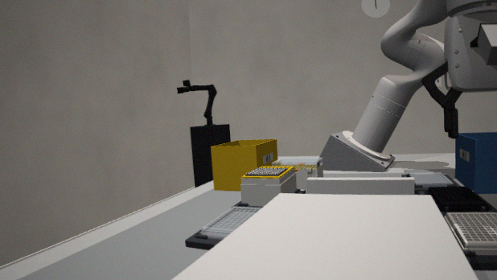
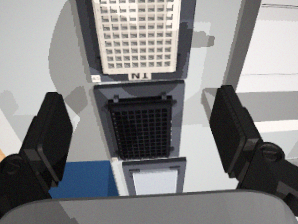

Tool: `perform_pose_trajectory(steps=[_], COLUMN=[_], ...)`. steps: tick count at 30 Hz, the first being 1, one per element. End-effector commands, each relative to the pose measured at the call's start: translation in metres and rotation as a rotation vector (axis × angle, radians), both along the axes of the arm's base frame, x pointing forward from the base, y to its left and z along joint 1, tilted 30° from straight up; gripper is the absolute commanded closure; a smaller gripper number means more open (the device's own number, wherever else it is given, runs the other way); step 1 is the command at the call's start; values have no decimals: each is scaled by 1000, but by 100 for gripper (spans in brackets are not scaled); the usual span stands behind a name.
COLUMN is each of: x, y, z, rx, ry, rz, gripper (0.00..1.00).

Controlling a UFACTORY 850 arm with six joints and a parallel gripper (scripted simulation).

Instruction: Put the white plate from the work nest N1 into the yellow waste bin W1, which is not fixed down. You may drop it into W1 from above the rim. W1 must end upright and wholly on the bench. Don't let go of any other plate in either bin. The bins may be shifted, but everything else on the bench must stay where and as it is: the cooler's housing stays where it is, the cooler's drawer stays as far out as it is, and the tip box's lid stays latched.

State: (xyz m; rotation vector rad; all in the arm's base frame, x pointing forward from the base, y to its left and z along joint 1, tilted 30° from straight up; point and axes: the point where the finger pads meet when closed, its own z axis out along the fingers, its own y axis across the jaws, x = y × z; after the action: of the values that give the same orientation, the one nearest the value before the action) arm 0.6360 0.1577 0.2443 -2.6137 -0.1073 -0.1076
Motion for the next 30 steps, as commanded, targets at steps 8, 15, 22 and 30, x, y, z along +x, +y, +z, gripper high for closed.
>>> perform_pose_trajectory(steps=[8, 15, 22, 30], x=[1, 2, 2, 3], y=[2, 8, 12, 19], z=[-3, -13, -21, -32], rx=[0, 0, 0, 0], ry=[-2, -2, -2, -2], rz=[0, 0, 0, 0], gripper=[0, 0, 0, 0])
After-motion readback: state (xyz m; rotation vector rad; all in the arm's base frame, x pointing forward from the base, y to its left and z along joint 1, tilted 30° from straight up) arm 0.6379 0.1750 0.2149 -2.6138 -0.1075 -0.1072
